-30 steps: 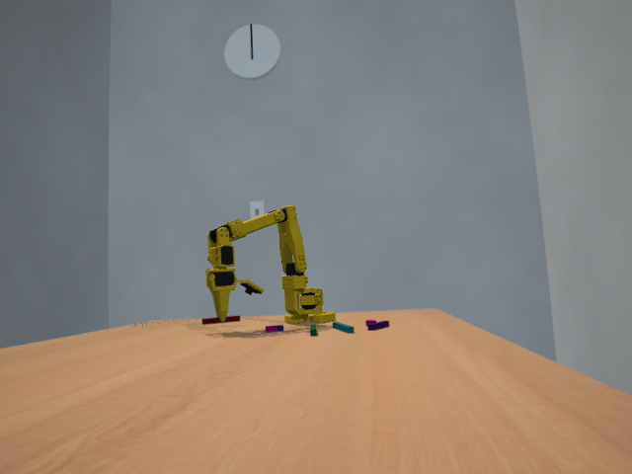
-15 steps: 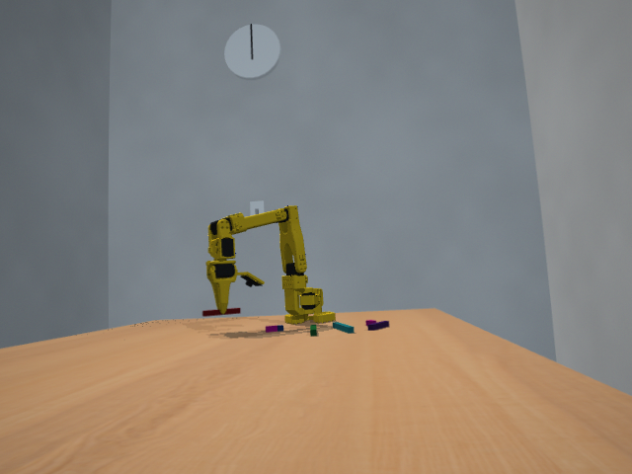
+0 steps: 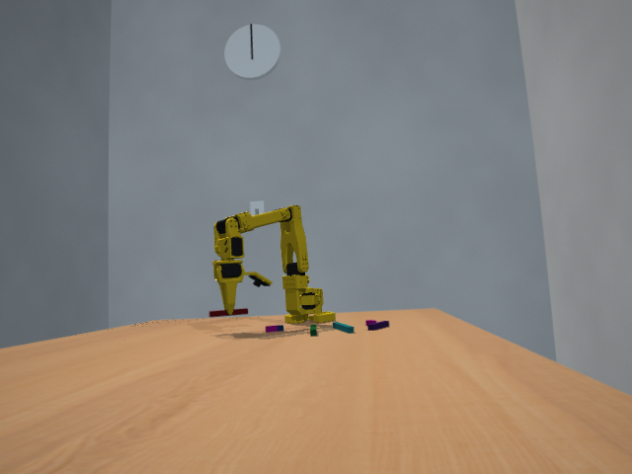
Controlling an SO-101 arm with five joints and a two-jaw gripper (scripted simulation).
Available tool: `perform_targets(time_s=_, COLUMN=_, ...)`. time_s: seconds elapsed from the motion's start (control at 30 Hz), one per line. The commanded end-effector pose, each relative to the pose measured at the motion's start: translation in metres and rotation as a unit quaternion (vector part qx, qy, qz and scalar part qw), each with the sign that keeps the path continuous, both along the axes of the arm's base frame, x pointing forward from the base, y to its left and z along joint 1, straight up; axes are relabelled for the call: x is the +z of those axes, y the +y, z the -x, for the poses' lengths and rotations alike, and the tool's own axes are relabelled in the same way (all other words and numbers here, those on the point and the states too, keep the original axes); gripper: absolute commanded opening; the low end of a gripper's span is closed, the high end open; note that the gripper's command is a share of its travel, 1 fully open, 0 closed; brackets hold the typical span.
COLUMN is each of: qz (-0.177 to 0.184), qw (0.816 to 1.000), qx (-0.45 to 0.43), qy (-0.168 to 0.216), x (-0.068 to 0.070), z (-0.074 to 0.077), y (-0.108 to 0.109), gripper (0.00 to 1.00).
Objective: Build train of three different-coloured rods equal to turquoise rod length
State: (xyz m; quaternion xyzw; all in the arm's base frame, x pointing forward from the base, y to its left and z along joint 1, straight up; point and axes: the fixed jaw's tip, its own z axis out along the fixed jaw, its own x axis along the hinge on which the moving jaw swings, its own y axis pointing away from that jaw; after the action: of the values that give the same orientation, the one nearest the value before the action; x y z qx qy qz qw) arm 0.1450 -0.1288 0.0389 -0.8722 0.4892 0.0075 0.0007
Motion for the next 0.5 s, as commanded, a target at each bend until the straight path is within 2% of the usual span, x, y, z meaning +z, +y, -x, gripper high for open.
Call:
perform_targets(time_s=0.0, qz=0.025, qw=0.999, qx=-0.011, qy=-0.036, x=0.012, z=-0.014, y=0.005, gripper=0.00)
perform_targets(time_s=0.23, qz=0.021, qw=0.998, qx=-0.036, qy=-0.039, x=0.009, z=-0.023, y=0.025, gripper=0.00)
perform_targets(time_s=0.47, qz=0.020, qw=0.998, qx=-0.042, qy=-0.039, x=0.008, z=-0.025, y=0.030, gripper=0.00)
